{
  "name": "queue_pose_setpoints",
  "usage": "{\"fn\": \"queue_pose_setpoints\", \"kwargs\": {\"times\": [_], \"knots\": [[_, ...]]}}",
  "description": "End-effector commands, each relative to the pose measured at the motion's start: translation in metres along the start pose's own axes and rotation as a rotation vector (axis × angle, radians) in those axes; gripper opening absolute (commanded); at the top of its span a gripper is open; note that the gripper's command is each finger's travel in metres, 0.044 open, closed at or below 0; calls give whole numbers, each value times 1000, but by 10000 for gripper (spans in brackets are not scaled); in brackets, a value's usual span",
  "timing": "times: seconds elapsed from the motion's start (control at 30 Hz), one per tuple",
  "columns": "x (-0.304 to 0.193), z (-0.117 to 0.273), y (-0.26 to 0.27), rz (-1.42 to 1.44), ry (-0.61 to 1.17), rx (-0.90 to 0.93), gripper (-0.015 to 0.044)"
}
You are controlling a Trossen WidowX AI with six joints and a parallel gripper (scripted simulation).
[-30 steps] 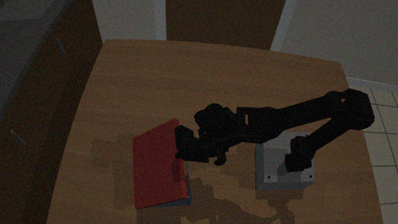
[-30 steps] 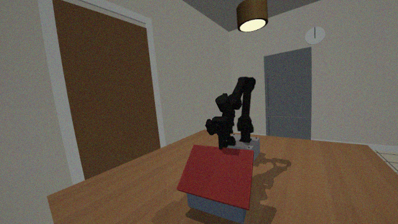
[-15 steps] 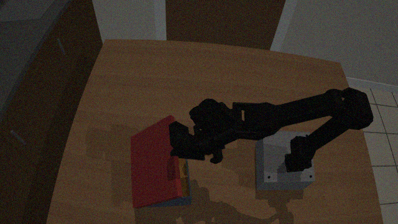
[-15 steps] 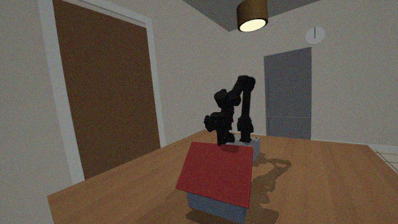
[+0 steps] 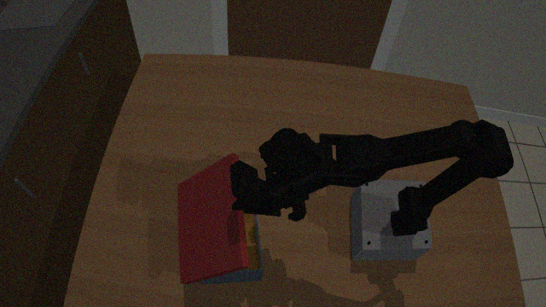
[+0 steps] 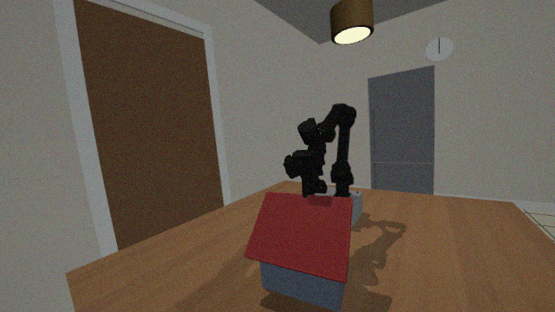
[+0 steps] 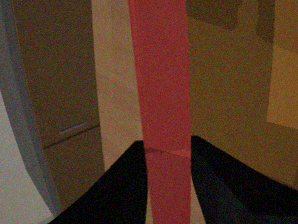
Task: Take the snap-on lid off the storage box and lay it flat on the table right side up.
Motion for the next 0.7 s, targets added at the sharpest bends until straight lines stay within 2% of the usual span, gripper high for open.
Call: {"fn": "queue_pose_setpoints", "kwargs": {"times": [0.0,0.67], "knots": [[0,6,9,-1,-2,16,0],[-19,10,6,-3,-1,15,0]]}}
Point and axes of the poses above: the point midway between the two fingers, 35 mm back from their tips, its own z axis back along the fingers, its own y axis across the jaws, x = y × z, the point moved 4 cm from there along z, back along the fingers, and after that the axes turned 3 degrees about -z, right-handed, at the moved point
